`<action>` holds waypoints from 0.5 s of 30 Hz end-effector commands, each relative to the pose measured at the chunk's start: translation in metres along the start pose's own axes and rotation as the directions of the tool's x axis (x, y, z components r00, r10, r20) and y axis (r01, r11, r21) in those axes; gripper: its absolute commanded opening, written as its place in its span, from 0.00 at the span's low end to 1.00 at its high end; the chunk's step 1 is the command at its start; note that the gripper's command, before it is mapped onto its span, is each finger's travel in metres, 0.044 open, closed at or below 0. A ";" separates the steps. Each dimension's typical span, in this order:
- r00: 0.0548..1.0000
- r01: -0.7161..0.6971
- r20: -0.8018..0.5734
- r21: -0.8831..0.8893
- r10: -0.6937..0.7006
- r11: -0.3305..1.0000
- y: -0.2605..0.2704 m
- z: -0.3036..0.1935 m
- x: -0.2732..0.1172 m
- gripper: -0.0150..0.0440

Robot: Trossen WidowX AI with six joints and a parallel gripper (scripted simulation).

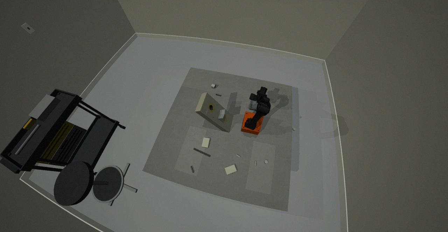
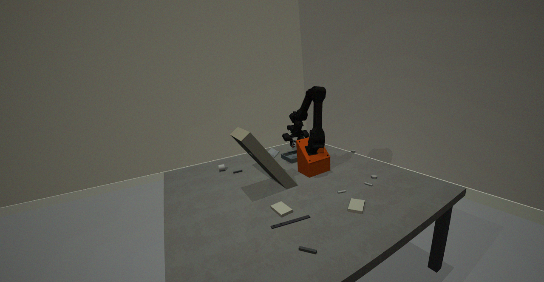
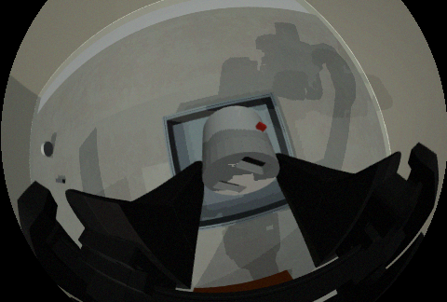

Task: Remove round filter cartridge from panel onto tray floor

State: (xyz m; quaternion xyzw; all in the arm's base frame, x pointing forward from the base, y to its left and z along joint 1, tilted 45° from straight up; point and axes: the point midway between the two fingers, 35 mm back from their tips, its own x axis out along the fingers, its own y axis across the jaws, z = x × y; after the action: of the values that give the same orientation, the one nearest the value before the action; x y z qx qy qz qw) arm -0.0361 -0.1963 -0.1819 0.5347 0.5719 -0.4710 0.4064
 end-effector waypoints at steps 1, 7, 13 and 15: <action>1.000 0.007 -0.002 0.003 -0.007 1.000 -0.002 -0.006 0.011 0.25; 1.000 0.007 -0.002 0.003 -0.007 1.000 -0.002 -0.018 0.033 0.25; 1.000 0.007 -0.003 0.003 -0.007 1.000 -0.002 -0.033 0.053 0.25; 1.000 0.008 -0.003 0.003 -0.007 1.000 -0.002 -0.036 0.057 0.25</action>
State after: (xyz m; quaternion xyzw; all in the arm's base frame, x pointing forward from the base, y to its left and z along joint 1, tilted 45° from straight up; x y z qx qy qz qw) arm -0.0409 -0.1522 -0.2255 0.5372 0.5727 -0.4709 0.4021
